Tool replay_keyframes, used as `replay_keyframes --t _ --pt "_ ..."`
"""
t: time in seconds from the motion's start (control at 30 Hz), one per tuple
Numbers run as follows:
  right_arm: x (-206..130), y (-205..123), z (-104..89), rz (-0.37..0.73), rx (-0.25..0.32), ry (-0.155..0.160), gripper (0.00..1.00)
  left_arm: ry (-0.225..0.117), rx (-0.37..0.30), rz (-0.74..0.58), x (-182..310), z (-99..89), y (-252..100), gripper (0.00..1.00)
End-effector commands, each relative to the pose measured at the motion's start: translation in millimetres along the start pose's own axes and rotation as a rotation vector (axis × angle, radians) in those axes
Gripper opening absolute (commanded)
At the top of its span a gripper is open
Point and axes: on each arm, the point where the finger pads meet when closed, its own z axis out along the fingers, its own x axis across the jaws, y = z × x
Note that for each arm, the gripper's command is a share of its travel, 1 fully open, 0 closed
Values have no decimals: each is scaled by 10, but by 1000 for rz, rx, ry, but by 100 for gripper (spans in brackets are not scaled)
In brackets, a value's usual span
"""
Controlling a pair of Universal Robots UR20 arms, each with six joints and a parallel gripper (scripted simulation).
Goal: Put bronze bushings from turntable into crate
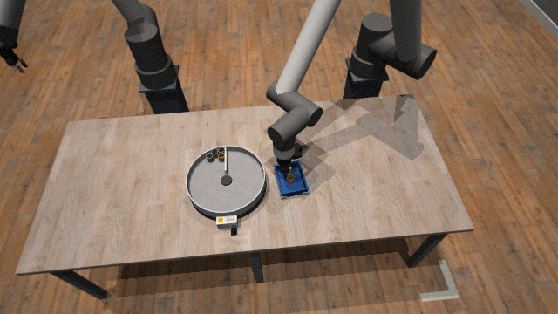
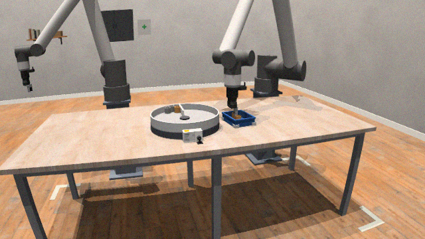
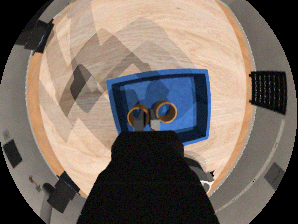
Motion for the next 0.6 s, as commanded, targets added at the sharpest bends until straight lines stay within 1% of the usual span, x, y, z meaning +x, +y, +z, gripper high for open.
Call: replay_keyframes --t 0.0,0.57 --pt "1 5 -6 0 -1 0 100 1 -1 0 4 7 4 0" --pt "1 5 -6 0 -1 0 100 1 -1 0 4 39 4 0"
